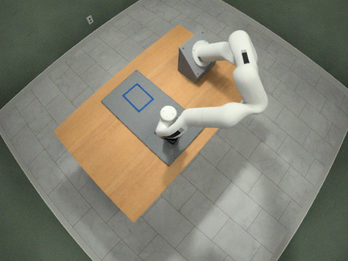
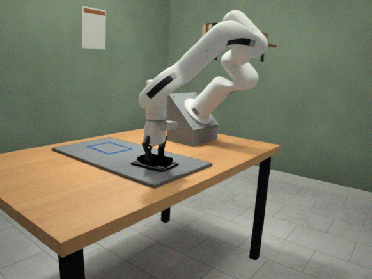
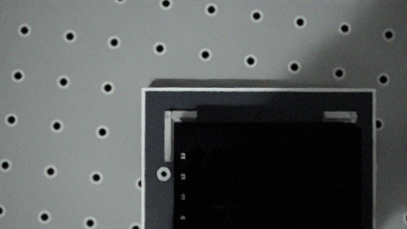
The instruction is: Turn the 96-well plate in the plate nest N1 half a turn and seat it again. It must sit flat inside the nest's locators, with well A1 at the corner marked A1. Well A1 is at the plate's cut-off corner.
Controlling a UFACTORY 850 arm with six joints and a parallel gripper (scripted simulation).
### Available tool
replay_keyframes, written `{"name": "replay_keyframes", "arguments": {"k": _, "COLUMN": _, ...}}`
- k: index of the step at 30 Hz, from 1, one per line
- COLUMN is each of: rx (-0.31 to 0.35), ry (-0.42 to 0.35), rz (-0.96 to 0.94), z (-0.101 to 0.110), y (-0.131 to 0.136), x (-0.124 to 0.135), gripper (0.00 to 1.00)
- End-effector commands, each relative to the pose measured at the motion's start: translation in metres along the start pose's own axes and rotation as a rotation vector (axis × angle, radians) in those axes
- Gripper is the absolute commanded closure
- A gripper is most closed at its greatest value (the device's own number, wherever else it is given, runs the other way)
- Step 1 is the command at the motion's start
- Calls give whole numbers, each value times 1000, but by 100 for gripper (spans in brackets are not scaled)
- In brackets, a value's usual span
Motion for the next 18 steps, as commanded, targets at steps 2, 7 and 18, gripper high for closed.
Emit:
{"name": "replay_keyframes", "arguments": {"k": 2, "rx": 2, "ry": 0, "rz": 0, "z": 0, "y": 1, "x": 0, "gripper": 100}}
{"name": "replay_keyframes", "arguments": {"k": 7, "rx": 2, "ry": 0, "rz": 0, "z": -1, "y": 1, "x": 0, "gripper": 100}}
{"name": "replay_keyframes", "arguments": {"k": 18, "rx": 2, "ry": 0, "rz": 0, "z": -3, "y": 1, "x": 0, "gripper": 100}}
Point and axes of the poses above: the point where the finger pads meet when closed, its own z axis back along the fingers, its own y axis across the jaws, x = y × z, the point moved 7 cm from there along z, back along the fingers, and after that the axes turned 4 degrees about z, right-handed, at the moved point
